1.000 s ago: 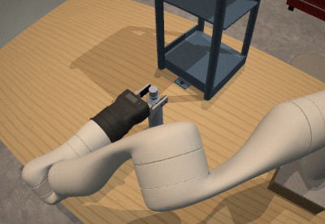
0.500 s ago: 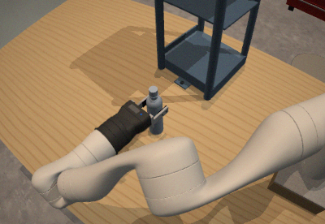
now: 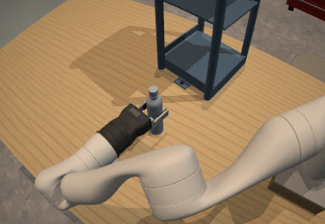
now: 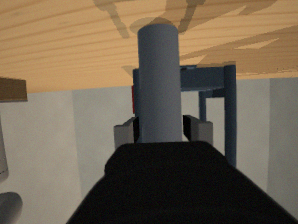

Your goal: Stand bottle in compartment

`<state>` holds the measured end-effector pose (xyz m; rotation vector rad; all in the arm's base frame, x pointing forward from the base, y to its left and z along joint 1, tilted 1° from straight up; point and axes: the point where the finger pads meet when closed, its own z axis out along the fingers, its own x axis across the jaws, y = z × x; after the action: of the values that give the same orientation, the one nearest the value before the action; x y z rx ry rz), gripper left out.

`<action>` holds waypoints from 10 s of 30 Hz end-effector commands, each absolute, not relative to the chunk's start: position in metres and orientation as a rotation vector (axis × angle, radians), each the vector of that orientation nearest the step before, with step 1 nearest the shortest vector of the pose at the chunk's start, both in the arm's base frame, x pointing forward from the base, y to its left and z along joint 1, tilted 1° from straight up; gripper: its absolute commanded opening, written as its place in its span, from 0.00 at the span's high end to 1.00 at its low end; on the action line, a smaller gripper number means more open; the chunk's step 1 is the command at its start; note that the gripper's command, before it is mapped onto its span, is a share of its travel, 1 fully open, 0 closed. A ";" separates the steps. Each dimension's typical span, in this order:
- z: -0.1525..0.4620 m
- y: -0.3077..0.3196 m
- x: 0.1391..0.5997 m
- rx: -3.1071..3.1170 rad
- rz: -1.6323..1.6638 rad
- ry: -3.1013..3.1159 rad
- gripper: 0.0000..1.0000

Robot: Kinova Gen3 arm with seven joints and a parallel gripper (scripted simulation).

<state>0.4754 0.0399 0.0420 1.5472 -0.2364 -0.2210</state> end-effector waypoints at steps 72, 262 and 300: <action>0.035 0.040 0.476 1.543 -0.219 -0.235 1.00; 0.109 -0.076 0.499 1.543 -0.219 -0.235 1.00; 0.109 -0.097 0.496 1.543 -0.219 -0.235 1.00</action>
<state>0.4964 -0.0952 0.1072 1.5427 -0.2325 -0.2191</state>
